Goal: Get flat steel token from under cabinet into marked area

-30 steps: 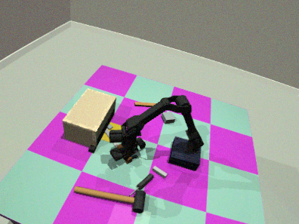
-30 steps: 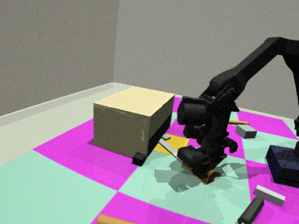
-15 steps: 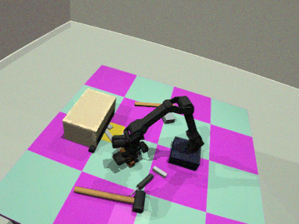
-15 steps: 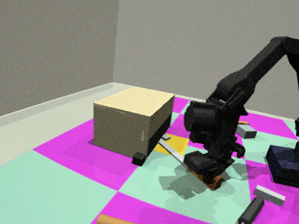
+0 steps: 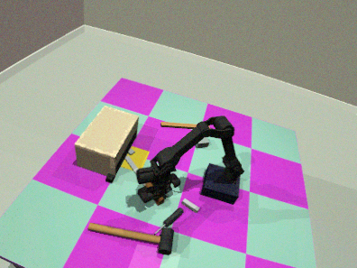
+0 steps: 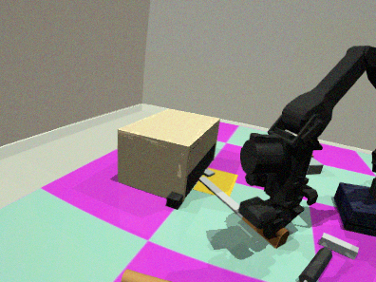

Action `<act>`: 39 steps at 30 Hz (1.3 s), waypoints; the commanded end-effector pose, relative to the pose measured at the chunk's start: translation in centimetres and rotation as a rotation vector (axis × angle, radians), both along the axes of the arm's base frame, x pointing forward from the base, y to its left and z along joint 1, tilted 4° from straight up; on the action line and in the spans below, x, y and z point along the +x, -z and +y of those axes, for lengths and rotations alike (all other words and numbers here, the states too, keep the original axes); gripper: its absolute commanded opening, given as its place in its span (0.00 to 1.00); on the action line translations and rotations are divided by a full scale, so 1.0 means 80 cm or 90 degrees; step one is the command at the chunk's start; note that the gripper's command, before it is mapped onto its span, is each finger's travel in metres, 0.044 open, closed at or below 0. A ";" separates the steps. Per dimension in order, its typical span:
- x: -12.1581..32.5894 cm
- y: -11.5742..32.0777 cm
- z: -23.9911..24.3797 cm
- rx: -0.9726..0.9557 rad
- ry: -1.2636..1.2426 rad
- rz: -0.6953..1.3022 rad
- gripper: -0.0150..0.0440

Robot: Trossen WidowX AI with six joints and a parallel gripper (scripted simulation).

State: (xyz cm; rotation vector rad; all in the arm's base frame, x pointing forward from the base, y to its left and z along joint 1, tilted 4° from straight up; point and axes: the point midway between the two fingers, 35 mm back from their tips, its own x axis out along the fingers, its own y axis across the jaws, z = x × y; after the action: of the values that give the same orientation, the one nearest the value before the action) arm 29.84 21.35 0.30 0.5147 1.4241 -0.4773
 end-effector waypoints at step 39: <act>-0.052 0.001 0.042 0.000 -0.002 0.003 0.25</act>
State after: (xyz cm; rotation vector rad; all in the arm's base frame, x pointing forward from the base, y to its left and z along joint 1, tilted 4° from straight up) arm 26.10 24.45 0.13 0.5098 1.4321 -0.4719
